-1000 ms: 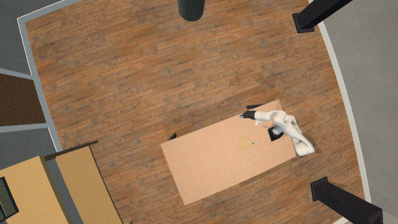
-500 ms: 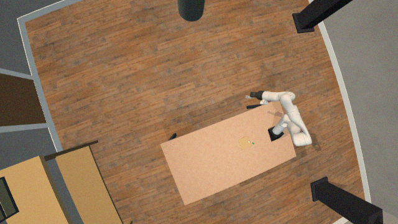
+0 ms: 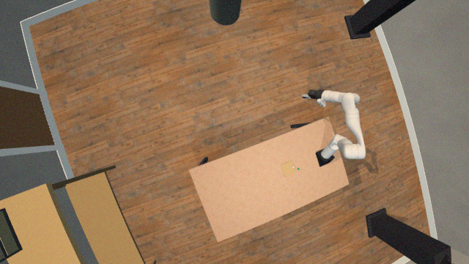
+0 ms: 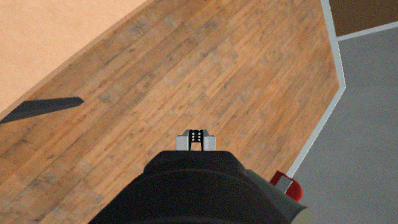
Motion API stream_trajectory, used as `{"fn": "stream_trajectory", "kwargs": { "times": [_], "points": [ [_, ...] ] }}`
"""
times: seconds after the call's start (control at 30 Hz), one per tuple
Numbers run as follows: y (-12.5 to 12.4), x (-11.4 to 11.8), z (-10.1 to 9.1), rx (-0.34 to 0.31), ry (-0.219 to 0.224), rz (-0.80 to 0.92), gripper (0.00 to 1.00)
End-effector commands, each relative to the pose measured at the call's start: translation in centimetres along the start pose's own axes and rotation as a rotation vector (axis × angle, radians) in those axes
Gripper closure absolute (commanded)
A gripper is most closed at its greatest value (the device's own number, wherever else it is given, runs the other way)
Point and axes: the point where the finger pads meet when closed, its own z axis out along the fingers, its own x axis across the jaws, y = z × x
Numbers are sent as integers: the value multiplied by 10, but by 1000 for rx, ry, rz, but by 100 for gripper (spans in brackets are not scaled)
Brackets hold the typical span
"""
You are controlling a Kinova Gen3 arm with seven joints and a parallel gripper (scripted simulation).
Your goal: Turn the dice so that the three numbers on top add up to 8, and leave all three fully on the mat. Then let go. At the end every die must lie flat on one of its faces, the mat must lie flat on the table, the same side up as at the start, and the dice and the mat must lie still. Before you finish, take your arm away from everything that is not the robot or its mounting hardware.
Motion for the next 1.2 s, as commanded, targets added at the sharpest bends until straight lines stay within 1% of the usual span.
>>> {"fn": "stream_trajectory", "kwargs": {
  "times": [0.0,0.07,0.1,0.13,0.17,0.23,0.27,0.33,0.37,0.43,0.47,0.5,0.53,0.57,0.6,0.63,0.7,0.73,0.8,0.83,0.9,0.93,1.0,1.03,1.1,1.13,1.17],
  "points": [
    [63,-29,9,-54,-37,150,66],
    [67,-31,9,-54,-37,150,66],
    [97,-50,9,-85,-51,219,66],
    [97,-50,9,-85,-51,219,66],
    [121,-67,7,-116,-66,289,66],
    [121,-67,7,-116,-66,289,66],
    [153,-92,5,-148,-81,359,66],
    [154,-93,5,-148,-81,359,66],
    [181,-118,2,-181,-97,429,66],
    [181,-118,2,-181,-97,429,66],
    [206,-144,-3,-214,-114,500,66],
    [206,-144,-3,-214,-114,500,66],
    [224,-166,-8,-248,-131,571,66],
    [229,-172,-8,-248,-131,571,66],
    [229,-172,-8,-248,-131,571,66],
    [250,-201,-14,-281,-149,641,66],
    [250,-202,-14,-281,-149,641,66],
    [270,-233,-22,-316,-167,712,66],
    [270,-233,-22,-316,-167,712,66],
    [287,-265,-30,-350,-185,783,66],
    [287,-265,-30,-350,-185,783,66],
    [302,-298,-39,-385,-204,854,66],
    [302,-298,-39,-385,-204,854,66],
    [314,-333,-49,-420,-224,925,66],
    [314,-333,-49,-420,-224,925,66],
    [323,-367,-60,-455,-244,995,66],
    [323,-367,-60,-455,-244,995,66]
  ]
}}
